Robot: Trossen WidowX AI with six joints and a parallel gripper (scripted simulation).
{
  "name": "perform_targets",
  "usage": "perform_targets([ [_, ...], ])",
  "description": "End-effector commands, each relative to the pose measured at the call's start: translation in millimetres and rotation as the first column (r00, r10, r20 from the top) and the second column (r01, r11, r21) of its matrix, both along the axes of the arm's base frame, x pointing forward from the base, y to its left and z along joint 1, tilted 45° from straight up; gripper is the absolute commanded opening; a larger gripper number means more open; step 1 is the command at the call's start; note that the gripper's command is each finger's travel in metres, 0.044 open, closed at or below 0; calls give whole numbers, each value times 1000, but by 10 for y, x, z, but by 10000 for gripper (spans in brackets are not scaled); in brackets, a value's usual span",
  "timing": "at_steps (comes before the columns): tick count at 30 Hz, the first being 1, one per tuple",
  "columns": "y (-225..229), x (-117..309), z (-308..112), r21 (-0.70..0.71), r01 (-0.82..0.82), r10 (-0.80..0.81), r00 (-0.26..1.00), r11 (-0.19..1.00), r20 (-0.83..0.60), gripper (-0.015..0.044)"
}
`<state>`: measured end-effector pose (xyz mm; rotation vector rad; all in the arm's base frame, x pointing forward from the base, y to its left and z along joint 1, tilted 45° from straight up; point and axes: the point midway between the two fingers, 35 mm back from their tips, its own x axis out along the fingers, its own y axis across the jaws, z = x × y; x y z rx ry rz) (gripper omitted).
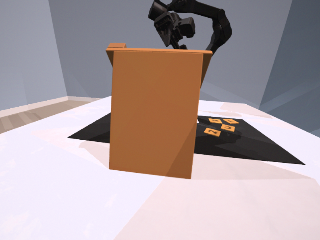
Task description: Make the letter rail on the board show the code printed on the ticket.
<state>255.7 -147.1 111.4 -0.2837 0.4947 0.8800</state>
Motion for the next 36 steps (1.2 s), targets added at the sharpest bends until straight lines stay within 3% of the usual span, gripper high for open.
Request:
perform_targets([
  [1, 64, -399, 199, -250, -5, 108, 912, 968, 396, 440],
  [22, 64, -399, 199, -250, -5, 108, 912, 968, 396, 440],
  [23, 72, -393, 197, -241, -6, 102, 916, 970, 388, 414],
  [26, 191, -311, 164, -114, -2, 32, 964, 993, 265, 340],
  [31, 460, -154, 95, 118, 78, -72, 996, 990, -56, 340],
  [36, 743, -22, 37, 252, 233, -120, 911, 939, -395, 340],
])
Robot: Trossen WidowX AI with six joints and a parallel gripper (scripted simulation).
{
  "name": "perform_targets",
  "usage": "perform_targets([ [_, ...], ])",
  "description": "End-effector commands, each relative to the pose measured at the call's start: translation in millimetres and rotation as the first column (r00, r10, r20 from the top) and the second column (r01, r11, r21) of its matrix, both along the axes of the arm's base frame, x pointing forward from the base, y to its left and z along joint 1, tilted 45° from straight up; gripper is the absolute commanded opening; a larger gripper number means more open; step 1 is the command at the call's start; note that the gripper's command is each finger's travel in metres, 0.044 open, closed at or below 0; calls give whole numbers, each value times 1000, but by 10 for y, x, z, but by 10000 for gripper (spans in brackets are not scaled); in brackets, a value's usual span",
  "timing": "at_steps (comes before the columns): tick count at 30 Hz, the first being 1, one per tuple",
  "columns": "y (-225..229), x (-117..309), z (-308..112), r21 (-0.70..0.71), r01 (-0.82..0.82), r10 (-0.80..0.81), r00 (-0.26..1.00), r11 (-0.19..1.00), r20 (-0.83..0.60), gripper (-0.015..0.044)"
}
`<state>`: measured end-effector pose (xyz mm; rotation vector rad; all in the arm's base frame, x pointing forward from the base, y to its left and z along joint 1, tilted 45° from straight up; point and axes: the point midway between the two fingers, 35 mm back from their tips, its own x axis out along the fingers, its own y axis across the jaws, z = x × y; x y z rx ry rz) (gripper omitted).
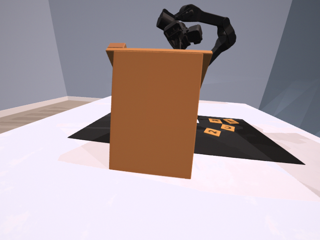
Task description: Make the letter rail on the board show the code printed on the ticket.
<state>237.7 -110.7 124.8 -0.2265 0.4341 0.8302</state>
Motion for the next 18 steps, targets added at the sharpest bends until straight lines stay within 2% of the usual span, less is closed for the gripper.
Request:
perform_targets([
  [1, 438, 181, -108, 238, 192, -56, 876, 952, -480, 340],
  [4, 616, 244, -139, 267, 302, -61, 758, 915, -649, 340],
  [6, 705, 270, -154, 264, 334, -56, 709, 905, -703, 340],
  [18, 1153, 368, -220, 156, 567, -49, 330, 808, -943, 340],
])
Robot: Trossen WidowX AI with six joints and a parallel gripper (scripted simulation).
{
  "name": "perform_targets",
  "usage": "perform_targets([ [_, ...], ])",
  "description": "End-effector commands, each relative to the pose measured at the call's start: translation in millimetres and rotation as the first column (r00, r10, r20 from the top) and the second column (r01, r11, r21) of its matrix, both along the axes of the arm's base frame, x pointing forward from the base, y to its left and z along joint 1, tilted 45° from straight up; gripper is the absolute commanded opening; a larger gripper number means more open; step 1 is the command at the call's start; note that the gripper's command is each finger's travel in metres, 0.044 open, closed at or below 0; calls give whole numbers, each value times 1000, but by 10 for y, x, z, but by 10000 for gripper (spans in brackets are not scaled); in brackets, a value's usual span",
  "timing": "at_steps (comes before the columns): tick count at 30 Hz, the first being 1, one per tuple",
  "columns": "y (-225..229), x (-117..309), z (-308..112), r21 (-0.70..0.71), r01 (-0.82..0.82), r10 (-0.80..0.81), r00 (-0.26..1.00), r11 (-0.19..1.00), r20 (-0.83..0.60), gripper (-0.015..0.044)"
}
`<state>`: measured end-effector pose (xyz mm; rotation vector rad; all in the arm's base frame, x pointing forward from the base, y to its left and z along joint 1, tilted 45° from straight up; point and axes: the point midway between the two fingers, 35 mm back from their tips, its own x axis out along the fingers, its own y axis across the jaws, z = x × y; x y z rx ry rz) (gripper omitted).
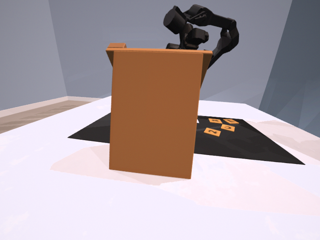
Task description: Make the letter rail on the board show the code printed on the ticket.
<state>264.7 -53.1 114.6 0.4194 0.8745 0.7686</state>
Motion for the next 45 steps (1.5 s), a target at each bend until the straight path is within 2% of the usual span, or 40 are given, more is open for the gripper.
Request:
perform_targets([
  [1, 610, 103, -122, 88, 235, -144, 808, 968, -572, 340],
  [13, 1038, 139, -174, -23, 447, -247, 450, 894, -858, 340],
  [23, 1395, 125, -213, -210, 575, -306, 75, 791, -949, 340],
  [34, 1775, 66, -247, -462, 627, -307, -345, 628, -887, 340],
  [45, 2070, -85, -310, -718, 559, -200, -714, 416, -671, 340],
])
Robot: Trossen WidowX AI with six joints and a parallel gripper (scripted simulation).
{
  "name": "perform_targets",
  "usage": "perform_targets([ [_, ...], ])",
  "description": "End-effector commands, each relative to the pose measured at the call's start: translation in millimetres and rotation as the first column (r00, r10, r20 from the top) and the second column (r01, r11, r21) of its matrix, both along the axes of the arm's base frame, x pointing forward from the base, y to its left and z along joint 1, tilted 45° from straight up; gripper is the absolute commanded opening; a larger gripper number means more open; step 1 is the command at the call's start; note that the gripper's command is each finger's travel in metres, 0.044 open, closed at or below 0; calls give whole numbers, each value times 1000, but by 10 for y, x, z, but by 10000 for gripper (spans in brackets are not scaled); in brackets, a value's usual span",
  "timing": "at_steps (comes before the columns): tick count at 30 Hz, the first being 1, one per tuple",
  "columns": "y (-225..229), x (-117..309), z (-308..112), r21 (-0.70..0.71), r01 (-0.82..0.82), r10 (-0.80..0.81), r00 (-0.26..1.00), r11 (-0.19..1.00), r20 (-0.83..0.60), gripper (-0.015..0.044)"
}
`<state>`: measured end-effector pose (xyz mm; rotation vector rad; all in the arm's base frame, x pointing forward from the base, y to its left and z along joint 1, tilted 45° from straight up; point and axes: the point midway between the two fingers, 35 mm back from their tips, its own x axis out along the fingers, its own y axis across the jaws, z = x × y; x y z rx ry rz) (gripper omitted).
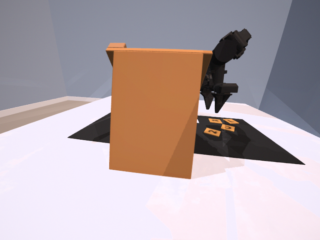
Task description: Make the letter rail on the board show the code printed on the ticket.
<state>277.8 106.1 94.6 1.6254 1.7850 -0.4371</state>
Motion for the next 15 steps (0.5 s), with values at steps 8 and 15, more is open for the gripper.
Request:
perform_targets([
  [8, 492, -220, -115, -175, 321, -366, 802, 931, -473, 340],
  [15, 494, -208, -114, -175, 321, -366, 802, 931, -473, 340],
])
